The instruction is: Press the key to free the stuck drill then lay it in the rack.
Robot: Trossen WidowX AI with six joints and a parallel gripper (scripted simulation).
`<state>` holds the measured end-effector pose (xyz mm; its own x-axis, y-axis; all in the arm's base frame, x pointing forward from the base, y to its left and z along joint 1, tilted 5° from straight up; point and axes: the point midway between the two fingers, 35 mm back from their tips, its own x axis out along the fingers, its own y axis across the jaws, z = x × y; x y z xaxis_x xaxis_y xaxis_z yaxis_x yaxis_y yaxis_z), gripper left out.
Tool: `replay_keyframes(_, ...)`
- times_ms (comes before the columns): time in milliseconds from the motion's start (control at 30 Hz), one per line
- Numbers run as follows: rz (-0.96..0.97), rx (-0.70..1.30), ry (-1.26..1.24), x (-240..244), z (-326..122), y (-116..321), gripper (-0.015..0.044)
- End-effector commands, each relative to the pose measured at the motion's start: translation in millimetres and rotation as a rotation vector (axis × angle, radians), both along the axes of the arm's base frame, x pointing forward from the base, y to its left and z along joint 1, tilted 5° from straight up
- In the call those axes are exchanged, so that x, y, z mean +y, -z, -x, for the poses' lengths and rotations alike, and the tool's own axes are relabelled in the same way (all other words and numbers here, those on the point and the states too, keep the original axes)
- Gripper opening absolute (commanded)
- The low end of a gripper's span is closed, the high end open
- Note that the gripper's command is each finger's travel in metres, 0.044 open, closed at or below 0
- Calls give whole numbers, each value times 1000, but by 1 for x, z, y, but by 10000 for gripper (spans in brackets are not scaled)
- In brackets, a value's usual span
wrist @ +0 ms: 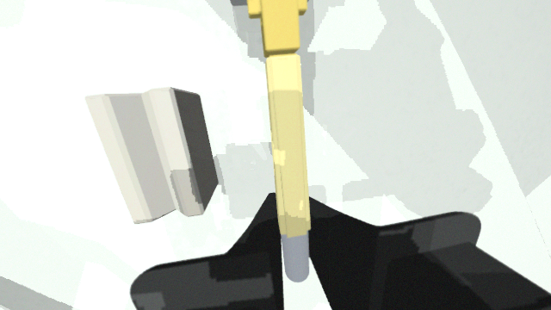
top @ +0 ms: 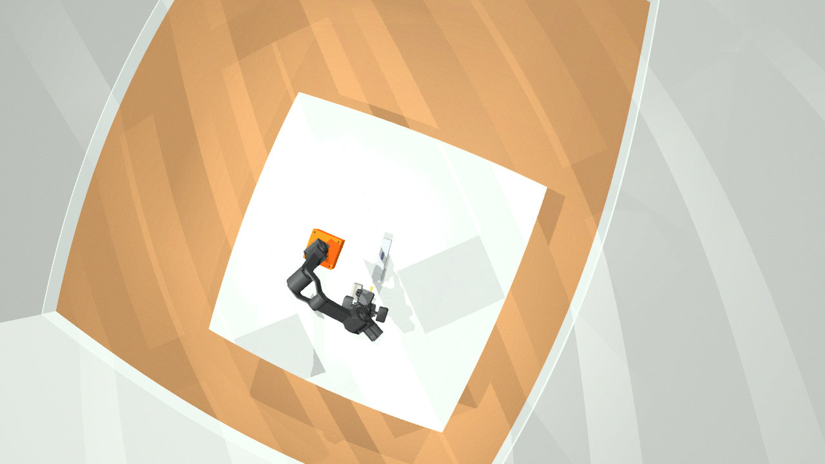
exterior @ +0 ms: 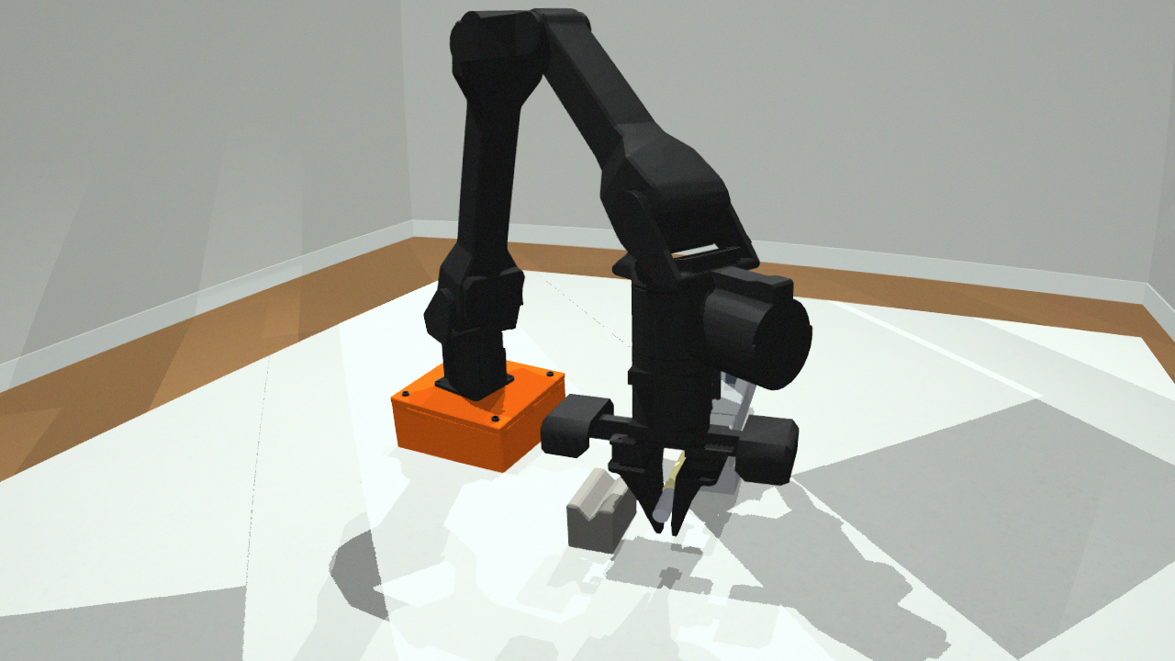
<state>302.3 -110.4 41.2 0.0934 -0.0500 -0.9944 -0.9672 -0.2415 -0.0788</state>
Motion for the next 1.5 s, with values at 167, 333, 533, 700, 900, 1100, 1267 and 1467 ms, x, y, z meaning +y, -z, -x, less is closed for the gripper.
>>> replay_keyframes(167,-3,-5,-6,1,0,-5,0)
replay_keyframes(333,-3,-5,-6,1,0,-7,0)
replay_keyframes(533,-3,-5,-6,1,0,-9,0)
replay_keyframes(700,-3,-5,-6,1,0,-11,0)
replay_keyframes(900,-3,-5,-6,2,0,-13,0)
replay_keyframes(1100,-3,-5,-6,2,0,-15,0)
replay_keyframes(1267,-3,-5,-6,2,0,-16,0)
replay_keyframes(1467,-3,-5,-6,3,0,-18,0)
